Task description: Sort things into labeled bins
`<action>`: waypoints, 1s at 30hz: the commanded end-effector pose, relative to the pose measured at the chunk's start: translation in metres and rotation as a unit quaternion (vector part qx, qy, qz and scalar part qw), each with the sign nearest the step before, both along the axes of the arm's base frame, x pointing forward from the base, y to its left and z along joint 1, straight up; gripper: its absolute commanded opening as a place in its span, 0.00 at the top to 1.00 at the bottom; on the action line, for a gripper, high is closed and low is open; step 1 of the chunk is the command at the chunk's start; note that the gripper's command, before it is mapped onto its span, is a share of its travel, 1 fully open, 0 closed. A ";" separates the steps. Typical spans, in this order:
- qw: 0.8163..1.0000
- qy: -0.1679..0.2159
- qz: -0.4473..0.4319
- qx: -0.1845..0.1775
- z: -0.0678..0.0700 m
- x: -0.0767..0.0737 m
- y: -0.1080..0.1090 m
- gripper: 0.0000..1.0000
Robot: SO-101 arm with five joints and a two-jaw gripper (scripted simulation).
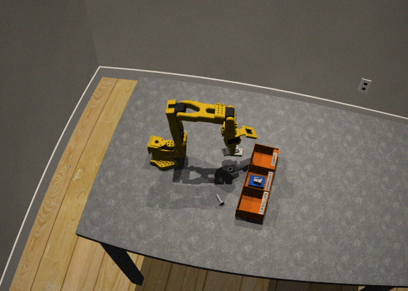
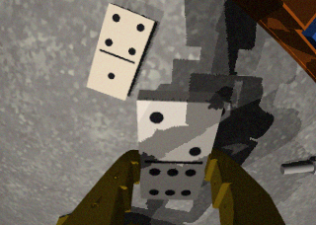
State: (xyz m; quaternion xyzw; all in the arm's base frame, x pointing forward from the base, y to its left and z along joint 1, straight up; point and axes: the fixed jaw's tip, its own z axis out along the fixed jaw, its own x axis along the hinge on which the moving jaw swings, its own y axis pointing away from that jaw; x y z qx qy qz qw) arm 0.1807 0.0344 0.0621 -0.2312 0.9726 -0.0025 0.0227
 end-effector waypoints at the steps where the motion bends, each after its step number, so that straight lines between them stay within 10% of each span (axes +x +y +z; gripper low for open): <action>1: 1.000 -0.022 -0.012 0.005 0.009 0.011 0.002 1.00; 30: 0.997 -0.047 -0.055 0.013 0.018 0.038 0.007 1.00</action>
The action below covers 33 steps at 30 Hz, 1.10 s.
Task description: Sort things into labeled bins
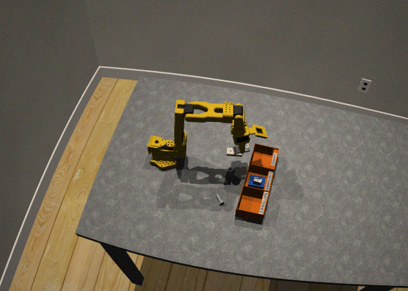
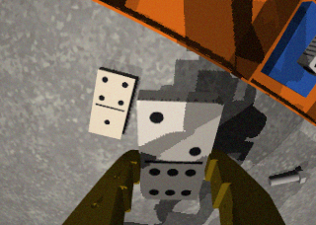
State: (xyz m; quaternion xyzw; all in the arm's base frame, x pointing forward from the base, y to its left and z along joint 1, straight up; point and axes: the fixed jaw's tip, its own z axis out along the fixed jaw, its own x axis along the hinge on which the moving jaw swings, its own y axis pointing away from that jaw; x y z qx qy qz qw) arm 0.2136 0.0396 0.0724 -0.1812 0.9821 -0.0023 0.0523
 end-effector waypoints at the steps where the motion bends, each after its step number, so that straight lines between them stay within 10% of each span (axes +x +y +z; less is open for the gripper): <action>1: 1.000 -0.020 -0.006 0.005 0.008 0.007 0.002 1.00; 33: 0.997 -0.051 -0.057 0.018 0.008 0.041 0.008 1.00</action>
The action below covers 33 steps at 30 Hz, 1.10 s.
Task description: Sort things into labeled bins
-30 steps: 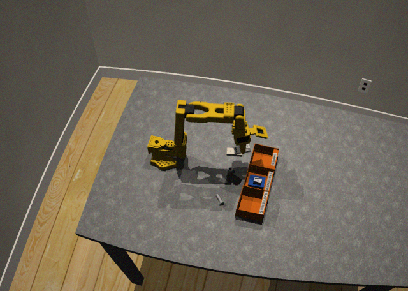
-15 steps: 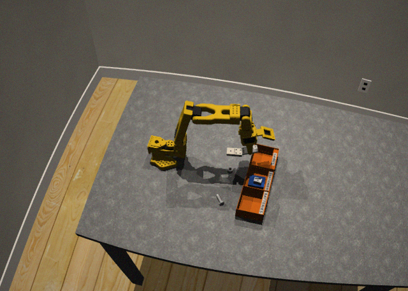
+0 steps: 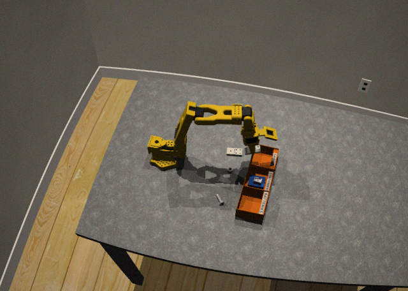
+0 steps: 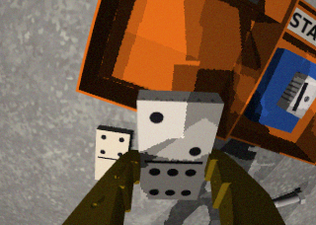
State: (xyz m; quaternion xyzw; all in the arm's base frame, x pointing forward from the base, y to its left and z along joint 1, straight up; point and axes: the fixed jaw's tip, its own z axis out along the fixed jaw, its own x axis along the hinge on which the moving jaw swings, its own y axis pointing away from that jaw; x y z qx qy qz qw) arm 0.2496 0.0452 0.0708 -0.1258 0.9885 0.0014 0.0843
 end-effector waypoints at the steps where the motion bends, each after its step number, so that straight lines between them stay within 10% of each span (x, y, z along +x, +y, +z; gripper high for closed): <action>1: 1.000 -0.022 -0.004 0.005 0.010 0.006 0.002 1.00; 33: 0.997 -0.051 -0.052 0.021 0.010 0.039 0.008 1.00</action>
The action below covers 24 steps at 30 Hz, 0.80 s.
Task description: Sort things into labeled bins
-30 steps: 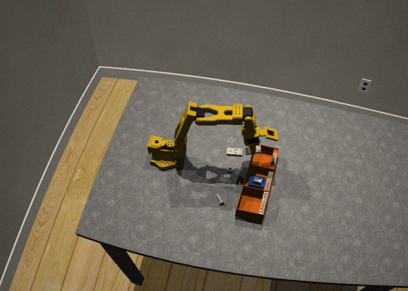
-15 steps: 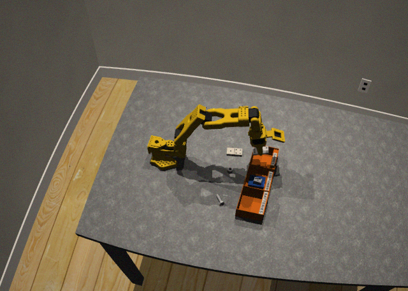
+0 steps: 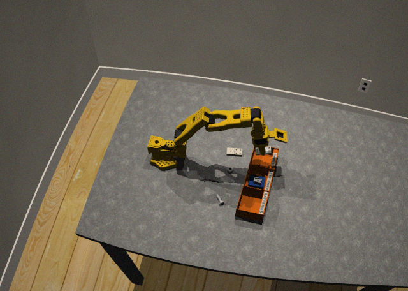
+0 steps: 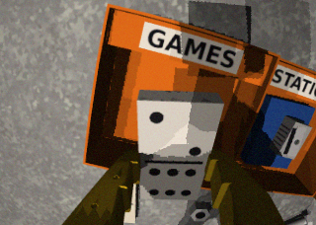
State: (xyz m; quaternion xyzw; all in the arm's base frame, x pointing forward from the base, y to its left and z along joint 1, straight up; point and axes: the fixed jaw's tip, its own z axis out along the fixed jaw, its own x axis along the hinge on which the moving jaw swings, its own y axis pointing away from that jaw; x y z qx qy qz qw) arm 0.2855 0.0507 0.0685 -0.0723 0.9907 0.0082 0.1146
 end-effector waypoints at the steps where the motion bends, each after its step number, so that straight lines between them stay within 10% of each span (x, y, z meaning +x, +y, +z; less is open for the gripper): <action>1: 1.000 -0.022 0.001 0.005 0.012 0.003 0.003 1.00; 24: 0.999 -0.035 -0.006 0.008 0.021 0.004 0.002 1.00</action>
